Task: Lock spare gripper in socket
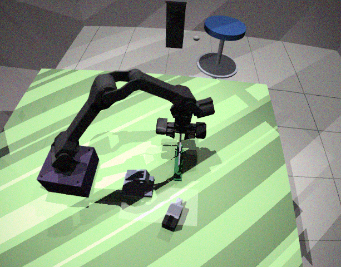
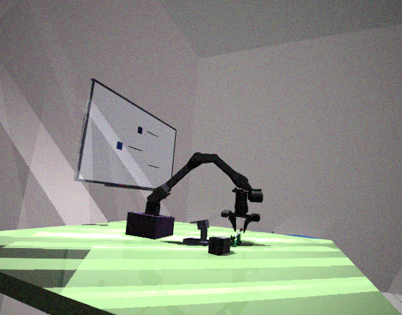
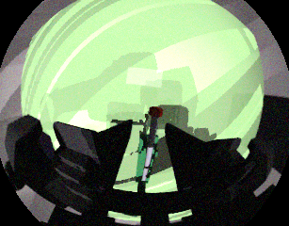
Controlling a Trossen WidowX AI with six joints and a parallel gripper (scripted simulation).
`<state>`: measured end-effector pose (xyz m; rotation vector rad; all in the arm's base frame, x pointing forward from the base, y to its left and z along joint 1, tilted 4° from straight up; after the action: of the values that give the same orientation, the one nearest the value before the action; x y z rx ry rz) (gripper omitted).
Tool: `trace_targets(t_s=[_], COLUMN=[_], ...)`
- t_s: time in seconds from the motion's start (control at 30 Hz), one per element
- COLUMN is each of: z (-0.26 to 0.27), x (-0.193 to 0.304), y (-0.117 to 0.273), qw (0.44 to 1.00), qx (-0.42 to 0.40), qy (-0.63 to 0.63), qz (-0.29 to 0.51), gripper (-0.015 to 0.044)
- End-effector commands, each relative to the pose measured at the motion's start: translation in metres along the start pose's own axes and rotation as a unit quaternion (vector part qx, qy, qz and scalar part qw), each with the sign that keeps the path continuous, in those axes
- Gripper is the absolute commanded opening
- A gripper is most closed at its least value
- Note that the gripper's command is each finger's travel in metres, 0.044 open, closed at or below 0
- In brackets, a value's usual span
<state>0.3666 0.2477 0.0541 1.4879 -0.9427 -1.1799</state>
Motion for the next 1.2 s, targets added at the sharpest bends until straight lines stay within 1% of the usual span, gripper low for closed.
trace_targets(t_s=[0.0,0.9,0.93,1.07,1.1,1.17], z=[0.000,0.006,0.006,0.006,0.005,0.004], x=[-0.002,-0.007,-0.005,-0.005,-0.004,0.010], y=[0.010,0.056,0.047,0.047,0.050,0.067], qw=[1.000,1.000,1.000,1.000,1.000,1.000], qx=[0.001,-0.021,-0.022,-0.022,-0.021,-0.011], qy=[0.000,-0.007,-0.007,-0.007,-0.006,-0.002], qz=[0.000,0.007,0.008,0.008,0.007,0.003], gripper=[0.0200,0.0200,0.0226,0.0331,0.0305,0.0253])
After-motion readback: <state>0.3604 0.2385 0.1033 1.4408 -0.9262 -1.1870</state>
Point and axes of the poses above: the point midway between the two fingers, 35 mm back from their tips, its own y axis back along the fingers, its own z axis across the jaws, x = y × z, the point moved 4 cm from there along y, back along the fingers, and after that the axes turned 5 degrees about y, right-handed, at the moved point
